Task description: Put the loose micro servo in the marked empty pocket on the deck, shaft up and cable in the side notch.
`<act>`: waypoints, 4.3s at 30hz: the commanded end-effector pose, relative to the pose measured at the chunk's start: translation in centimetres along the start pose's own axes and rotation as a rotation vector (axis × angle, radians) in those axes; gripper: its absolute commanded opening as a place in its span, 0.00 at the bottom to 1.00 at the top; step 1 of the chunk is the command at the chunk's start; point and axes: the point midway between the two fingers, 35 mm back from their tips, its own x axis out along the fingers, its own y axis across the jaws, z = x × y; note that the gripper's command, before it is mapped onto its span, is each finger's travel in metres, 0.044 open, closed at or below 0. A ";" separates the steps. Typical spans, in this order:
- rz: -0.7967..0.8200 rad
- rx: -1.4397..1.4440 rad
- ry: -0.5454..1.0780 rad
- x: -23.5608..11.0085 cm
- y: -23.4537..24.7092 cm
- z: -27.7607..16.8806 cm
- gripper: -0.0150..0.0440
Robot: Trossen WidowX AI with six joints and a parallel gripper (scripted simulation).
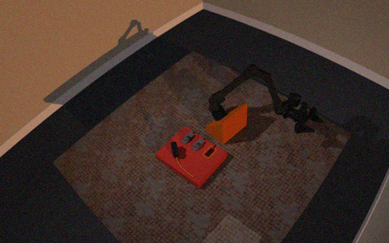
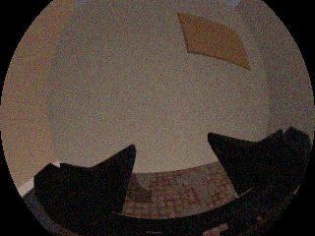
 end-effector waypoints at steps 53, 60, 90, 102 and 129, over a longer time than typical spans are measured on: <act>-0.830 0.987 0.134 -0.3 -34.3 7.8 1.00; -0.922 1.100 0.142 -2.0 -37.5 7.7 1.00; -1.536 1.715 -0.005 -16.8 -53.3 5.4 1.00; -1.842 1.952 -0.145 -25.2 -56.9 3.9 1.00; -2.634 2.239 -0.669 -45.9 -57.4 1.7 1.00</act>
